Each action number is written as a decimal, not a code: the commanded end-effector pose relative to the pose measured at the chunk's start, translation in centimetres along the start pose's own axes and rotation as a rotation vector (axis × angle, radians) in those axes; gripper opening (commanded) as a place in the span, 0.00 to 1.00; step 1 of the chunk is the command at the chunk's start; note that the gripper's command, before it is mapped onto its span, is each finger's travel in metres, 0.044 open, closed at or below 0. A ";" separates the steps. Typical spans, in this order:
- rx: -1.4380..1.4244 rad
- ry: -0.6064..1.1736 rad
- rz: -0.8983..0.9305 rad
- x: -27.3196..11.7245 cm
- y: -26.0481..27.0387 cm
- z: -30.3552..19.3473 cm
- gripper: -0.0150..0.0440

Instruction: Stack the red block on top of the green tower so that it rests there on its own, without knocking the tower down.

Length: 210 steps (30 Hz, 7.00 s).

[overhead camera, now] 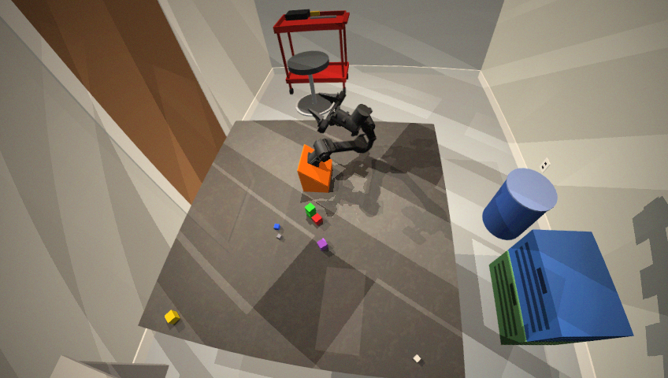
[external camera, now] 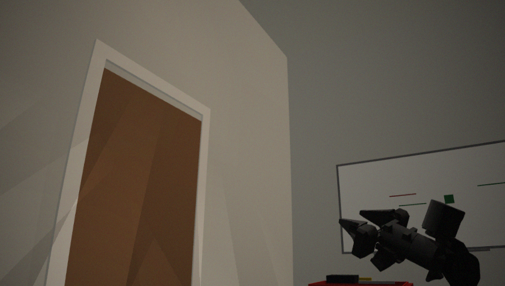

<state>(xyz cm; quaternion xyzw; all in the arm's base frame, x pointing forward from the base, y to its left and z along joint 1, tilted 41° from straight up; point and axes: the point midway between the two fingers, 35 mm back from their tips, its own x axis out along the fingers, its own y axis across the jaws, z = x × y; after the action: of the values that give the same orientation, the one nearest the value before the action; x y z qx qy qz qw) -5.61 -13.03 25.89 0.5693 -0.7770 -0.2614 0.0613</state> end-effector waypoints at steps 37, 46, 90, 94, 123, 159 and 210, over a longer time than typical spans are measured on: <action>-1.851 0.596 -0.898 -0.9 -19.8 -2.3 1.00; -2.256 1.021 -1.109 -3.4 -24.5 -0.3 1.00; -0.975 3.995 -0.231 -18.2 -35.0 9.9 1.00; -0.975 3.995 -0.231 -18.2 -35.1 9.9 1.00; -0.972 3.994 -0.231 -21.4 -37.3 15.0 1.00; -0.969 3.993 -0.232 -22.6 -38.0 17.1 0.73; -0.981 3.996 -0.232 -15.8 -34.2 8.2 0.25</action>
<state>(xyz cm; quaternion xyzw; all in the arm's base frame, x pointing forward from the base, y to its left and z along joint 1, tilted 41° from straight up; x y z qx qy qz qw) 26.60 -2.53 6.35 0.0176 -0.4974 -0.4451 -0.7444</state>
